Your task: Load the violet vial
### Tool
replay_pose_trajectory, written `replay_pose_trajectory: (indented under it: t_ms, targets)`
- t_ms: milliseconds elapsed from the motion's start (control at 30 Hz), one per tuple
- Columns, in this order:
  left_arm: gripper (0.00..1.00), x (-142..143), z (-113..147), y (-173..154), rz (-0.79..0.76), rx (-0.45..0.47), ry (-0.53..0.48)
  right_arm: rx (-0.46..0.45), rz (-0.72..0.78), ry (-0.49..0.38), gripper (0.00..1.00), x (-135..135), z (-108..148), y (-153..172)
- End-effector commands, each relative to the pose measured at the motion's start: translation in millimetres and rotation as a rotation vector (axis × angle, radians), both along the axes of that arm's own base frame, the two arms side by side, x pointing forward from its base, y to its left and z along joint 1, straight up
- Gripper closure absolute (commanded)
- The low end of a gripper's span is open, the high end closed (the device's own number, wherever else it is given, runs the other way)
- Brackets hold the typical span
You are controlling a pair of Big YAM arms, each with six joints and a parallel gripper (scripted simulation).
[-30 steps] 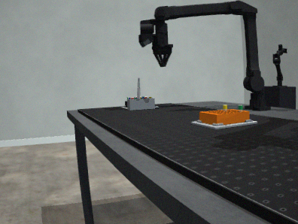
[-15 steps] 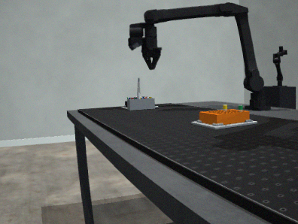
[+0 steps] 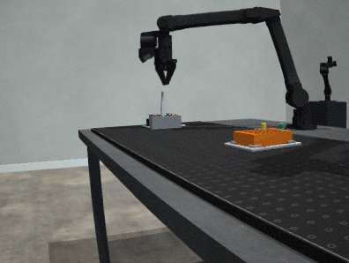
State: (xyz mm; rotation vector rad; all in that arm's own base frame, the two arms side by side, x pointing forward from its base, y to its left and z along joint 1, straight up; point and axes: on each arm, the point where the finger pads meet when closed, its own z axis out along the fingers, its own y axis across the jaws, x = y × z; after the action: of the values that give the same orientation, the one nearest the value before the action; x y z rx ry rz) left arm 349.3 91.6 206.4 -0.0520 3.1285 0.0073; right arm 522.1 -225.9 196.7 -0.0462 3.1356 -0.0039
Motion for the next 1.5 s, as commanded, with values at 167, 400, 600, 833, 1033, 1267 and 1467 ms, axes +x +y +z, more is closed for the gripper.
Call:
replay_pose_trajectory:
  t_ms: [167, 400, 600, 833, 1033, 1267, 1467]
  targets:
    - [0.0, -0.6, -8.3, -4.4, -0.02, -0.01, 0.026, -0.012, 0.009, -0.026, 0.76, 26.7, 9.8, -24.7]
    - [0.0, -0.6, -8.3, -4.4, -0.02, -0.01, 0.026, -0.03, 0.01, -0.064, 0.76, 23.3, 34.0, -21.8]
    - [0.0, -0.6, -8.3, -4.4, -0.02, -0.01, 0.026, -0.024, 0.008, -0.052, 0.76, 18.2, 27.8, -20.6]
    - [0.0, -0.6, -8.3, -4.4, -0.02, -0.01, 0.026, -0.01, 0.008, -0.021, 0.76, 9.4, 12.9, -17.2]
    - [0.0, -0.6, -8.3, -4.4, -0.02, -0.01, 0.026, -0.011, 0.008, -0.023, 0.76, 9.2, 12.2, -17.1]
    - [0.0, -0.6, -8.3, -4.4, -0.02, -0.01, 0.026, -0.017, 0.008, -0.037, 0.76, 12.3, 17.5, -18.9]
    - [0.0, -0.6, -8.3, -4.4, -0.02, -0.01, 0.026, -0.018, 0.008, -0.037, 0.76, 12.2, 17.0, -18.7]
